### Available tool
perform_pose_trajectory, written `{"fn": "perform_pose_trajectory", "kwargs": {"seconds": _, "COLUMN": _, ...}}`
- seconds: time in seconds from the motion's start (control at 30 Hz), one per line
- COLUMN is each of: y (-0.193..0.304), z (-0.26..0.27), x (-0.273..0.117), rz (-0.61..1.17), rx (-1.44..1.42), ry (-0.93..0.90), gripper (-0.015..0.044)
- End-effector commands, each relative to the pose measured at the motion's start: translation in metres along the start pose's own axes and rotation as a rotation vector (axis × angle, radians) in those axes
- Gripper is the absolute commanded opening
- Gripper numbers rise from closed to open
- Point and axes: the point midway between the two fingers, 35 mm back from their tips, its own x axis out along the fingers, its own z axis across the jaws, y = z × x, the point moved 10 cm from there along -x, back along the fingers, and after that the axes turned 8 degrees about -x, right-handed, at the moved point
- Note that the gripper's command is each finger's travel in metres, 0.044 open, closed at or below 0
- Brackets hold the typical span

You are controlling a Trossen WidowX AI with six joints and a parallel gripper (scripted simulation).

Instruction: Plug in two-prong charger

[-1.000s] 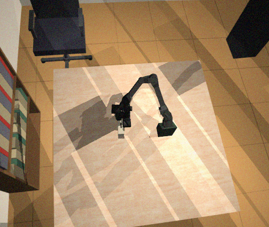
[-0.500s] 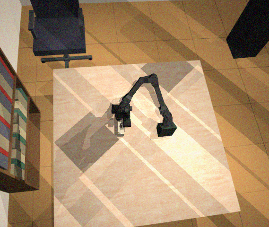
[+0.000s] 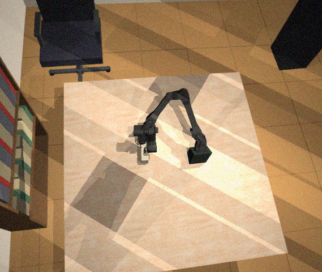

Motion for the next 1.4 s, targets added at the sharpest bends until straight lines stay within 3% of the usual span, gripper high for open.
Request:
{"fn": "perform_pose_trajectory", "kwargs": {"seconds": 0.0, "y": -0.001, "z": 0.0, "x": 0.0, "rz": -0.002, "rx": 0.003, "ry": 0.001, "gripper": 0.0236}}
{"fn": "perform_pose_trajectory", "kwargs": {"seconds": 0.27, "y": 0.0, "z": 0.0, "x": 0.0, "rz": -0.003, "rx": 0.003, "ry": 0.001, "gripper": 0.044}}
{"fn": "perform_pose_trajectory", "kwargs": {"seconds": 1.37, "y": 0.011, "z": 0.002, "x": 0.001, "rz": -0.021, "rx": 0.014, "ry": 0.003, "gripper": 0.044}}
